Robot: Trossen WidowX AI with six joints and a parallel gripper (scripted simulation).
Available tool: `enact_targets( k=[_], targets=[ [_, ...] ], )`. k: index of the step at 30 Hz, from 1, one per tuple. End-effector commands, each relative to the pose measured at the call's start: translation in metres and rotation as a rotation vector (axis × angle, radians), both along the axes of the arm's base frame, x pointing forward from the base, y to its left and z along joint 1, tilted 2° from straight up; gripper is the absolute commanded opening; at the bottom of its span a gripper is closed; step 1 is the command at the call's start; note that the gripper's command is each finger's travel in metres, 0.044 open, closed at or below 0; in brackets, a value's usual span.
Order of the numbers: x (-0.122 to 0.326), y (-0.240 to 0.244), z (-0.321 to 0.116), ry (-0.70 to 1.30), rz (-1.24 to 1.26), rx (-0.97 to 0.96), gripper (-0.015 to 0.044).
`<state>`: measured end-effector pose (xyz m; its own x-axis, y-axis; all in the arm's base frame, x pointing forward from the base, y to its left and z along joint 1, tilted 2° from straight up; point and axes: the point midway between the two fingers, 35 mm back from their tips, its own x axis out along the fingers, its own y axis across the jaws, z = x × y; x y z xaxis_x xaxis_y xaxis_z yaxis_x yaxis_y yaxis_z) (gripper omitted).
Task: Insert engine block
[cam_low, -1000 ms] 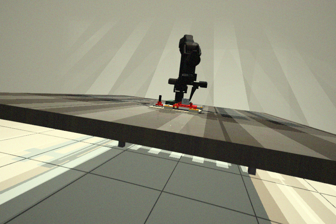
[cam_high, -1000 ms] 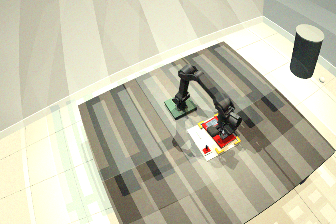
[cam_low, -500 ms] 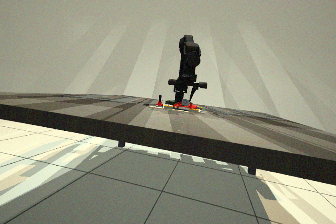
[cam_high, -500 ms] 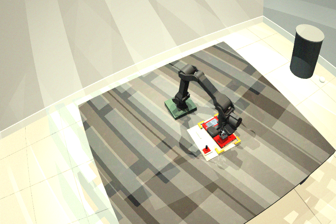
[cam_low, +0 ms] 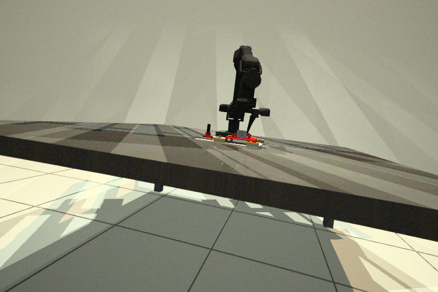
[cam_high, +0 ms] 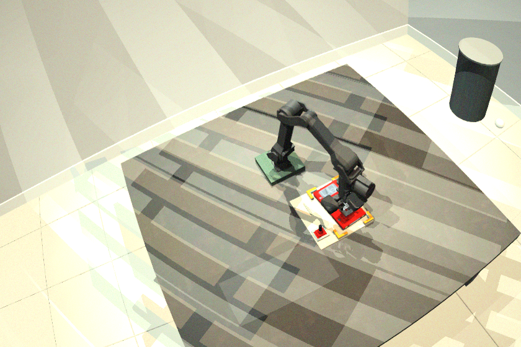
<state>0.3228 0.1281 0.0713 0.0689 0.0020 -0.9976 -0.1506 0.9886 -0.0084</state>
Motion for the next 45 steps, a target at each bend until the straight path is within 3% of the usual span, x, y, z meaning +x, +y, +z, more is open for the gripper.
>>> enact_targets(
  k=[1, 8, 19, 39, 45],
  targets=[
    [0.000, -0.001, -0.002, 0.001, 0.003, -0.004, 0.0159],
    [0.000, -0.001, -0.004, 0.001, 0.002, -0.004, 0.0159],
    [0.000, 0.000, -0.002, 0.000, 0.000, 0.000, 0.0440],
    [-0.001, 0.000, 0.012, 0.001, 0.002, -0.004, 0.0440],
    [-0.001, 0.000, 0.012, 0.001, 0.002, -0.004, 0.0282]
  ],
)
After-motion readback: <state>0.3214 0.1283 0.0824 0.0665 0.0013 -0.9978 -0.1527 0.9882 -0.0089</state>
